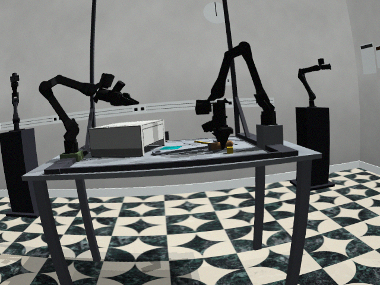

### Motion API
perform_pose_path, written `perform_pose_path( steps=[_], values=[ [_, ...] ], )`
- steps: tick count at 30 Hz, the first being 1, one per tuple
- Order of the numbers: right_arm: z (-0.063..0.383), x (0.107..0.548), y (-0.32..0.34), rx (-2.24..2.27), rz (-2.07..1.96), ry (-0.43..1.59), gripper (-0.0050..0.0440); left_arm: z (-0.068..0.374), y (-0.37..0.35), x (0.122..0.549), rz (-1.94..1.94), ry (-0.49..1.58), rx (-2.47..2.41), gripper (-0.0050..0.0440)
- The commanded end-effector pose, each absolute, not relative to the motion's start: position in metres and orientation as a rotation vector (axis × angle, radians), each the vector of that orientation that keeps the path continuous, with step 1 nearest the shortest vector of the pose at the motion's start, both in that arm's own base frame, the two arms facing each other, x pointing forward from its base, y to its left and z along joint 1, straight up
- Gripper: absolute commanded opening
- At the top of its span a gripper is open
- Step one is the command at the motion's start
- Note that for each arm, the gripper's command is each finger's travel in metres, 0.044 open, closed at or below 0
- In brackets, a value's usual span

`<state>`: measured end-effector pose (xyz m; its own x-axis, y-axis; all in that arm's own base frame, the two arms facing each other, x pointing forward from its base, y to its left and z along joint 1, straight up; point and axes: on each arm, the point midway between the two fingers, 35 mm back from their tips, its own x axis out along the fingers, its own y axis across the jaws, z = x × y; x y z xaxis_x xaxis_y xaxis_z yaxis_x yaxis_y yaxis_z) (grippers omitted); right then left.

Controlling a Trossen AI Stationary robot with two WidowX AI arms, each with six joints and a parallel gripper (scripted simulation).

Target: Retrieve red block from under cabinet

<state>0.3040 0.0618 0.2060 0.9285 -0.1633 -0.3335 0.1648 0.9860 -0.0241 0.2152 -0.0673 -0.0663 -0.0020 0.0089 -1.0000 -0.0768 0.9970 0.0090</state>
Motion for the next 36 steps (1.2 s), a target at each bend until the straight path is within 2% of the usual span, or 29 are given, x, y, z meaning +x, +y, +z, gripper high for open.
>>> perform_pose_path(
  steps=[1,19,36],
  values=[
    [0.216,0.305,0.063,0.018,-0.162,0.318,0.044,-0.061,-0.064,0.218,-0.026,1.549,0.015,0.0117],
    [0.216,0.305,0.063,0.018,-0.162,0.318,0.044,-0.061,-0.045,0.217,-0.279,1.53,0.278,0.0117],
    [0.216,0.305,0.063,0.018,-0.162,0.318,0.044,-0.062,-0.046,0.22,-0.279,1.53,0.282,0.0117]
  ],
)
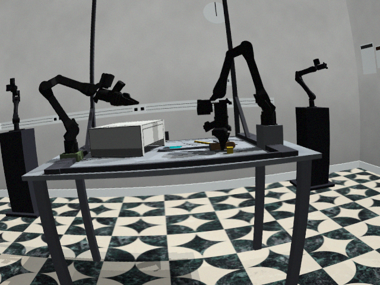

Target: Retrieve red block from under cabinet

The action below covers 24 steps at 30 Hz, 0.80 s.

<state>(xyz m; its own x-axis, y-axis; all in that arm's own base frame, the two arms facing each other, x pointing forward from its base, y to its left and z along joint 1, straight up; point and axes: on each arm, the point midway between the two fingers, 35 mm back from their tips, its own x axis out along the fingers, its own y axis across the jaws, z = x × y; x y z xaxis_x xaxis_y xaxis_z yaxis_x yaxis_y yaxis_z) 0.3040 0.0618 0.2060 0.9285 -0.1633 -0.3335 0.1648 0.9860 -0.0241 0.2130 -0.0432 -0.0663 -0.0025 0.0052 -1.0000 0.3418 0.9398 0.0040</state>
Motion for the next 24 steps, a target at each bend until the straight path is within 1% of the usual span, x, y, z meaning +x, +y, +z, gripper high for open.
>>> perform_pose_path(
  steps=[1,24],
  values=[
    [0.2159,0.3051,0.0632,0.018,-0.162,0.318,0.044,-0.0629,-0.0458,0.2215,-0.279,1.535,0.283,0.0117],
    [0.2159,0.3051,0.0632,0.018,-0.162,0.318,0.044,-0.0617,-0.0475,0.2262,-0.277,1.537,0.281,0.0117]
  ],
)
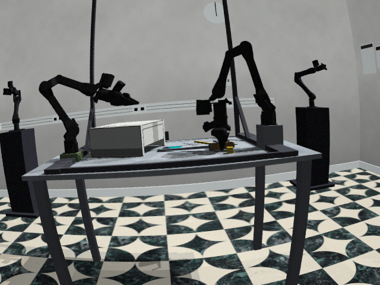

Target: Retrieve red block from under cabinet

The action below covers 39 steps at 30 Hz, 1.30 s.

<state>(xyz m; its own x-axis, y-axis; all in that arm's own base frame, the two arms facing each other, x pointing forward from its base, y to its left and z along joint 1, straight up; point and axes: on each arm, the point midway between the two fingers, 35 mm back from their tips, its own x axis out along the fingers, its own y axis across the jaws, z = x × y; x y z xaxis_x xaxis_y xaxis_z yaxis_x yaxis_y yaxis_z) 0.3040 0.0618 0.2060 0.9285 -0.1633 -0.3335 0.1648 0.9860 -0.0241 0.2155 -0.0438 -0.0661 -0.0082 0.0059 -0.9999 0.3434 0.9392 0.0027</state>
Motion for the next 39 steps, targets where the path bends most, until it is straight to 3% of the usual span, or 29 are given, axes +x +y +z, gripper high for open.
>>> perform_pose_path(
  steps=[1,23,39],
  values=[
    [0.216,0.305,0.063,0.018,-0.162,0.318,0.044,-0.061,-0.048,0.227,-0.277,1.537,0.28,0.0117],
    [0.216,0.305,0.063,0.018,-0.162,0.318,0.044,-0.054,-0.065,0.275,-0.276,1.534,0.279,0.0117],
    [0.216,0.305,0.063,0.018,-0.162,0.318,0.044,-0.047,-0.09,0.34,-0.276,1.53,0.278,0.0117]
  ],
)
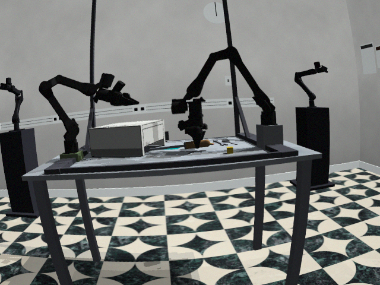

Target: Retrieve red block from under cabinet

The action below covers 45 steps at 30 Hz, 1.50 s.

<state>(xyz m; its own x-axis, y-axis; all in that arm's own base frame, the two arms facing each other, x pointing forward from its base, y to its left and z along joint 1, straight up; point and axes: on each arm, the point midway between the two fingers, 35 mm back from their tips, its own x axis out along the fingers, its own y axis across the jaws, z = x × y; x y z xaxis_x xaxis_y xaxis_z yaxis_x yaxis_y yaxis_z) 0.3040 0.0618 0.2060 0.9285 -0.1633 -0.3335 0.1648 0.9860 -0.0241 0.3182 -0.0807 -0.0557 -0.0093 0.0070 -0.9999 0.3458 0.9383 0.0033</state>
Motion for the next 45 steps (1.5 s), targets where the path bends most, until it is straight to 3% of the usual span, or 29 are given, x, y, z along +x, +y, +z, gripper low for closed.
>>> perform_pose_path(
  steps=[1,16,27,45],
  values=[
    [0.216,0.305,0.063,0.018,-0.162,0.318,0.044,-0.047,-0.09,0.34,-0.276,1.53,0.278,0.0117],
    [0.216,0.305,0.063,0.018,-0.162,0.318,0.044,-0.044,-0.113,0.402,-0.277,1.526,0.278,0.0117],
    [0.216,0.305,0.063,0.018,-0.162,0.318,0.044,-0.047,-0.121,0.425,-0.277,1.525,0.277,0.0117],
    [0.216,0.305,0.063,0.018,-0.162,0.318,0.044,-0.059,-0.123,0.432,-0.277,1.528,0.278,0.0117]
  ],
)
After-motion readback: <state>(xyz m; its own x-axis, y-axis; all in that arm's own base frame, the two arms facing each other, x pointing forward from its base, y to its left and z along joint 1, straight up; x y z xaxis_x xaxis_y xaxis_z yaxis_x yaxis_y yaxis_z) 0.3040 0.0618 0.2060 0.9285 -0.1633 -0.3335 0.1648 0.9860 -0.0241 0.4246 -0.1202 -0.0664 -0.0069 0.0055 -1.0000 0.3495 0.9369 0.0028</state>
